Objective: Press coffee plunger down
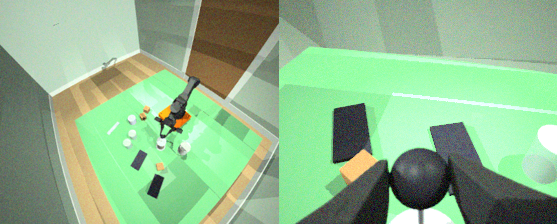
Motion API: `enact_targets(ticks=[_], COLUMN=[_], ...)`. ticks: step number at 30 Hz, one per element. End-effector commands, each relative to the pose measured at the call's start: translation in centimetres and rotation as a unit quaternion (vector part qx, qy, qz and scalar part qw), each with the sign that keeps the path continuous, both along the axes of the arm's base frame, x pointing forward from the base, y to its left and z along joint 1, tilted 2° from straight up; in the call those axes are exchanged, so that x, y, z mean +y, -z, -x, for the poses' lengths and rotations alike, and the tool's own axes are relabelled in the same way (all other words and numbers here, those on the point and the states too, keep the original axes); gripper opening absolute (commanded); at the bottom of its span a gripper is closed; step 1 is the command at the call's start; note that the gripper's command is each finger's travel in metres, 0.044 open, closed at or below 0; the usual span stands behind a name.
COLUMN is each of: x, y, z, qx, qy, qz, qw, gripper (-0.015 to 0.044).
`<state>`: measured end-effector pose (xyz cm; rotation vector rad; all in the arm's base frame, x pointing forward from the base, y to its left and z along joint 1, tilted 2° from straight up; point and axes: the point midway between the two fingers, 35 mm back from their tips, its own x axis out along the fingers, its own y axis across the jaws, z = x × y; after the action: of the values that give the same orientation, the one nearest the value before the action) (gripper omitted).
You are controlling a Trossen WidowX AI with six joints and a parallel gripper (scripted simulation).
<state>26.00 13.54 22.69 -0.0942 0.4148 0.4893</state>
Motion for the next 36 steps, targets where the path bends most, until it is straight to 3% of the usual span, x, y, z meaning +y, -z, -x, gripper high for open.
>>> enact_targets(ticks=[1,36], x=[0.0,0.8], y=[2.2,7.6], z=[0.0,-1.1], qx=[0.023,0.023], qy=[0.003,0.003], qz=[0.010,0.010], qw=[1.000,1.000], gripper=[0.0115,0.0115])
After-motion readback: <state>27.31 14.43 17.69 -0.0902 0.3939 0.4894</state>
